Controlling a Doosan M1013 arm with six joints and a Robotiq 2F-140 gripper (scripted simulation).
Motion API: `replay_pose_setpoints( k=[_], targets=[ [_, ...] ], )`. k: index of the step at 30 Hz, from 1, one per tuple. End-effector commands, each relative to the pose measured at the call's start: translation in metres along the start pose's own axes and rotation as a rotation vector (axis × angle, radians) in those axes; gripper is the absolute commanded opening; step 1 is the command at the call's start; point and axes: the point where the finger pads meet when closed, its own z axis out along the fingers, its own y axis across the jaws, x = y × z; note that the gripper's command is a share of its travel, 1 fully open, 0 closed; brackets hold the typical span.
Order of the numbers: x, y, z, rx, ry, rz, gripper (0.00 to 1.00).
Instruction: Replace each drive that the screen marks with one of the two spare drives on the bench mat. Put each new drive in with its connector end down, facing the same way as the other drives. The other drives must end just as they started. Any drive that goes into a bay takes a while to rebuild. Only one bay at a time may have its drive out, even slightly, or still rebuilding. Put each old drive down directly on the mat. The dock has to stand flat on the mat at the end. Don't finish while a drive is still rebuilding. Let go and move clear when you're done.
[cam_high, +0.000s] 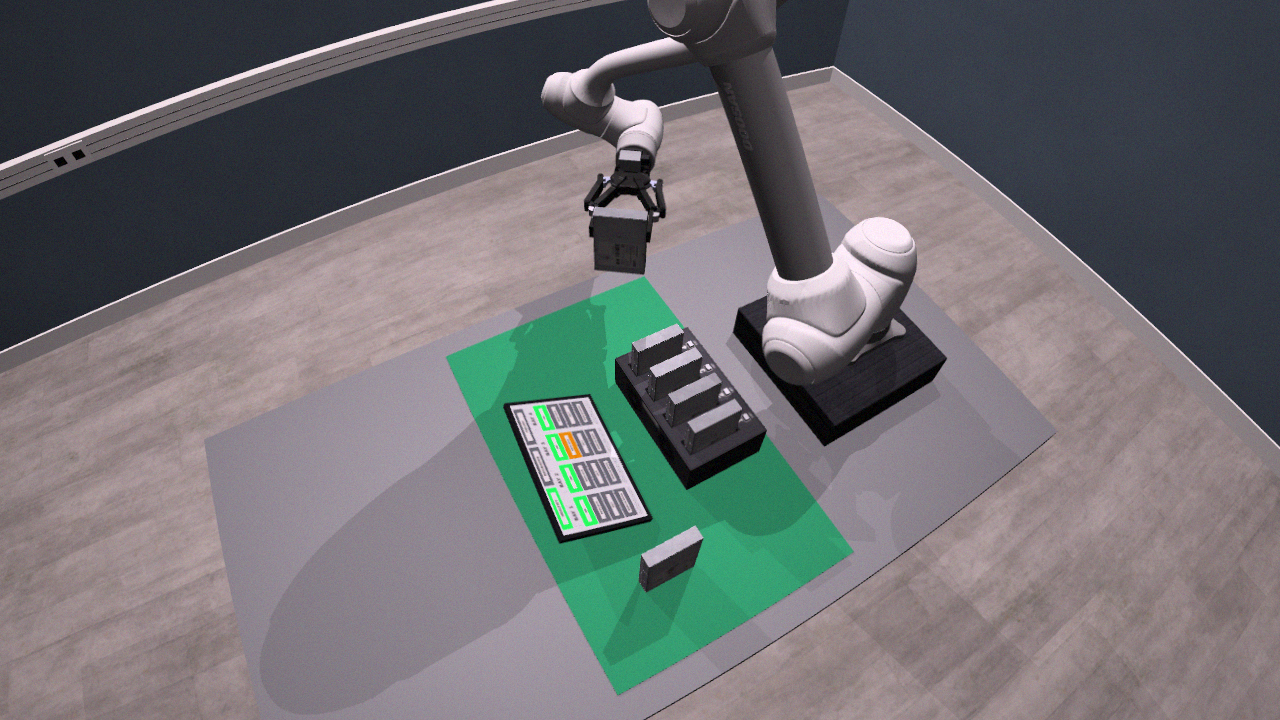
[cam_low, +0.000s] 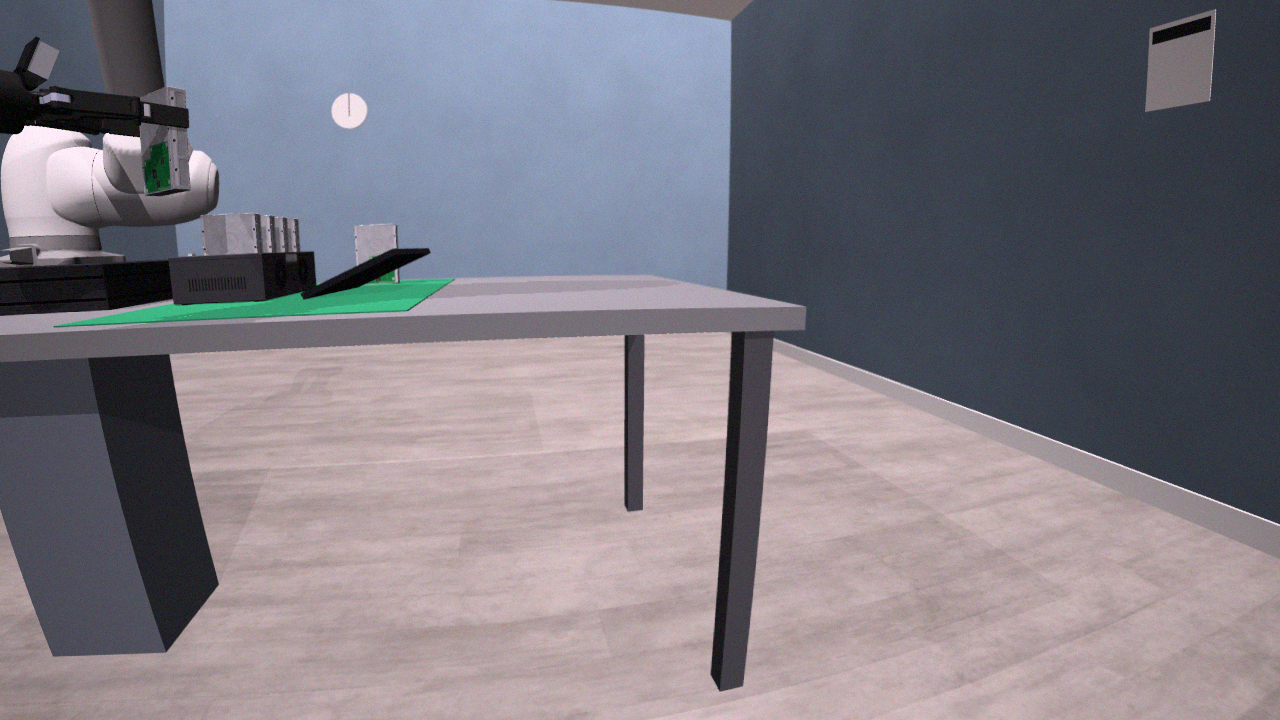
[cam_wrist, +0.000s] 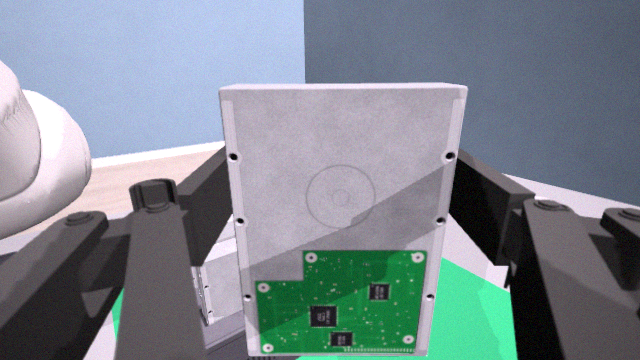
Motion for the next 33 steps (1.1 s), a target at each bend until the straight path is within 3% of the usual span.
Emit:
replay_pose_setpoints(
  k=[1, 33],
  targets=[
    [0.001, 0.0, 0.0, 0.0, 0.0, -0.002, 0.1],
    [-0.01, 0.0, 0.0, 0.0, 0.0, -0.002, 0.1]
  ],
)
